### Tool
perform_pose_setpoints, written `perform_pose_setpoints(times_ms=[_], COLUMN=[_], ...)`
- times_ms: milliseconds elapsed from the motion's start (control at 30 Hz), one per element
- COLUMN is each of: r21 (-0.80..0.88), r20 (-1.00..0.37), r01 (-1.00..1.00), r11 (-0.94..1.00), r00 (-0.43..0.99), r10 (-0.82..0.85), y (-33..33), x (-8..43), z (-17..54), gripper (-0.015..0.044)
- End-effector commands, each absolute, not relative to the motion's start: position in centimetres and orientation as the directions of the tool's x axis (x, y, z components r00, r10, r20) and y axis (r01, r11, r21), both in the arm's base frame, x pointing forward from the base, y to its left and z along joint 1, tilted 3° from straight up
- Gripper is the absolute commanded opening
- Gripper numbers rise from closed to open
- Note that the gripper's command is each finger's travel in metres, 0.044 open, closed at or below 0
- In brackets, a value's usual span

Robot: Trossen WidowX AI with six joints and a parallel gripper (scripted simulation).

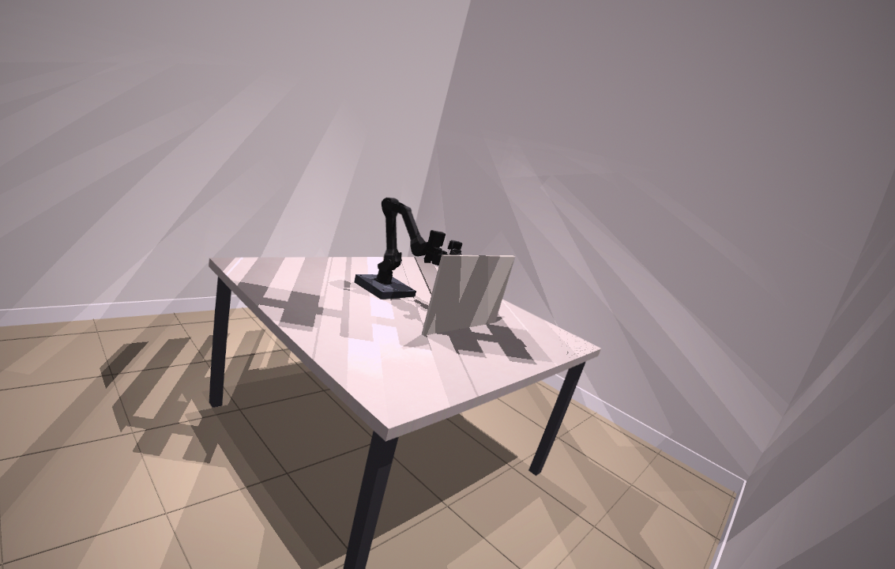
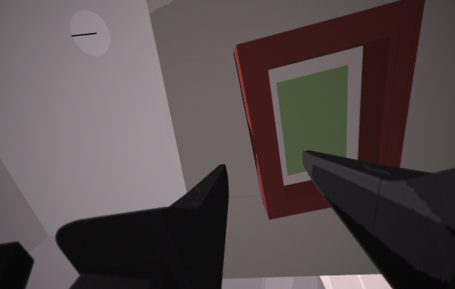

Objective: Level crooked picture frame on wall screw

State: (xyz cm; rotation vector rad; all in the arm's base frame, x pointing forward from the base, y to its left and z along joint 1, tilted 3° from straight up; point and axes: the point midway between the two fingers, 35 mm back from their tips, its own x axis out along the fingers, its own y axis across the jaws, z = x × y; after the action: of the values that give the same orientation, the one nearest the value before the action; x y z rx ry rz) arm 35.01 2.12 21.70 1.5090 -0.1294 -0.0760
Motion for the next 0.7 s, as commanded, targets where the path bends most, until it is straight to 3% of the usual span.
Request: perform_pose_setpoints(times_ms=[0, 300, 667], r21=[0.988, 0.981, 0.943], r20=[0.035, 0.038, 0.028], r01=[-0.014, -0.012, 0.016], r11=[0.156, 0.194, 0.333], r00=[0.991, 0.991, 0.991], r10=[-0.130, -0.127, -0.129], y=[2.5, 3.0, 5.5], x=[31.3, 29.7, 21.5], z=[21.0, 21.0, 23.6], gripper=[0.0260, 0.0260, 0.0260])
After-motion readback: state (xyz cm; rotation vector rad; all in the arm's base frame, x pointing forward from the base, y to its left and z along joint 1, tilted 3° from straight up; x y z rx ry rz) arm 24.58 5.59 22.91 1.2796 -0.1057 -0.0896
